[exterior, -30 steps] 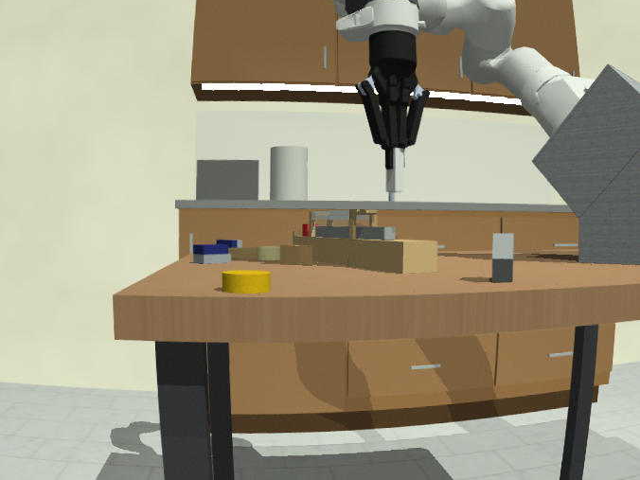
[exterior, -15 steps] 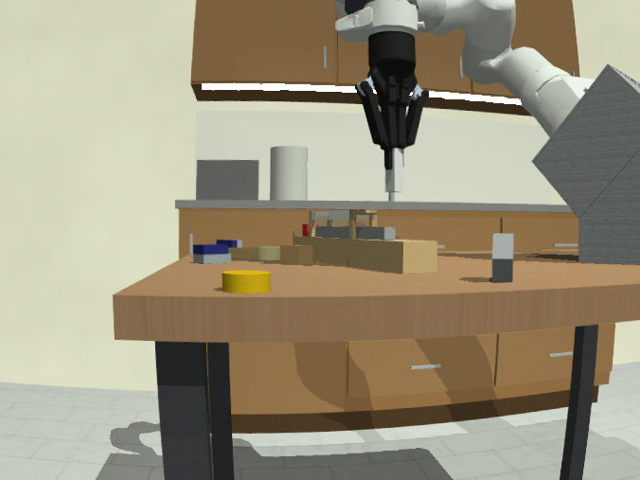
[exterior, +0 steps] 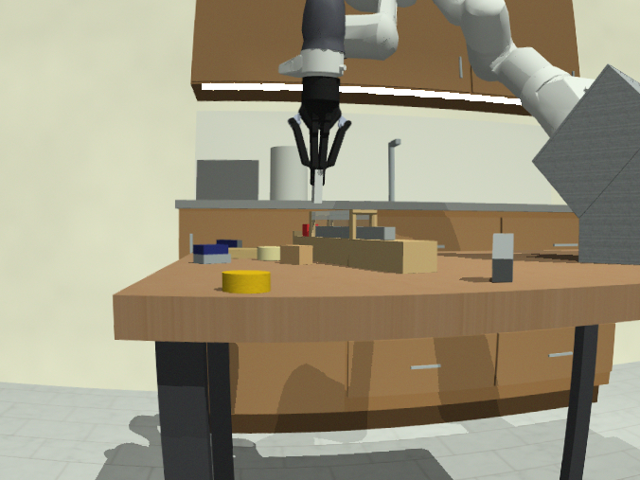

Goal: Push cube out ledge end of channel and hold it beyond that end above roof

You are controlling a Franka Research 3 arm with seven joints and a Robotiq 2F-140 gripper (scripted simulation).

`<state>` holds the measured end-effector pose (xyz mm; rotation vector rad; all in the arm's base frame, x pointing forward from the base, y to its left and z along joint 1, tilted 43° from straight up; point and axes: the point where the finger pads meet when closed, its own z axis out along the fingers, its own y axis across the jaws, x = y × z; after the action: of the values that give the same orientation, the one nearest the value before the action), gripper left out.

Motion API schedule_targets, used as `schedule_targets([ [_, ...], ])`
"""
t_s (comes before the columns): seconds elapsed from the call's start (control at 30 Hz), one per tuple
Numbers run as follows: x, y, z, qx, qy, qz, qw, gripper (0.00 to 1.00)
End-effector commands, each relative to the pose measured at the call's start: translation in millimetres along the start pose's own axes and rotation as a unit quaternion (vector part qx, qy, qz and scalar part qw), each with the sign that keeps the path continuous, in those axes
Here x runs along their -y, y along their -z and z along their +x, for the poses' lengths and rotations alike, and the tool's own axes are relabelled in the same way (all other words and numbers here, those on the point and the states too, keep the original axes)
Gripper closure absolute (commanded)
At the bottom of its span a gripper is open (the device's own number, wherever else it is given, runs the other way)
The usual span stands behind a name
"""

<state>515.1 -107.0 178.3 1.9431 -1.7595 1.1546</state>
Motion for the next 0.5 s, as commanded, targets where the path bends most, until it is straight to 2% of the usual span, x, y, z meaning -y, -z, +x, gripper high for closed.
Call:
schedule_targets([
  [0.0,9.1,5.2,16.5,0.064,0.115,0.005,0.991,1.00],
  [0.03,9.1,5.2,16.5,0.064,0.115,0.005,0.991,0.75],
  [0.47,9.1,5.2,16.5,0.064,0.115,0.005,0.991,0.75],
])
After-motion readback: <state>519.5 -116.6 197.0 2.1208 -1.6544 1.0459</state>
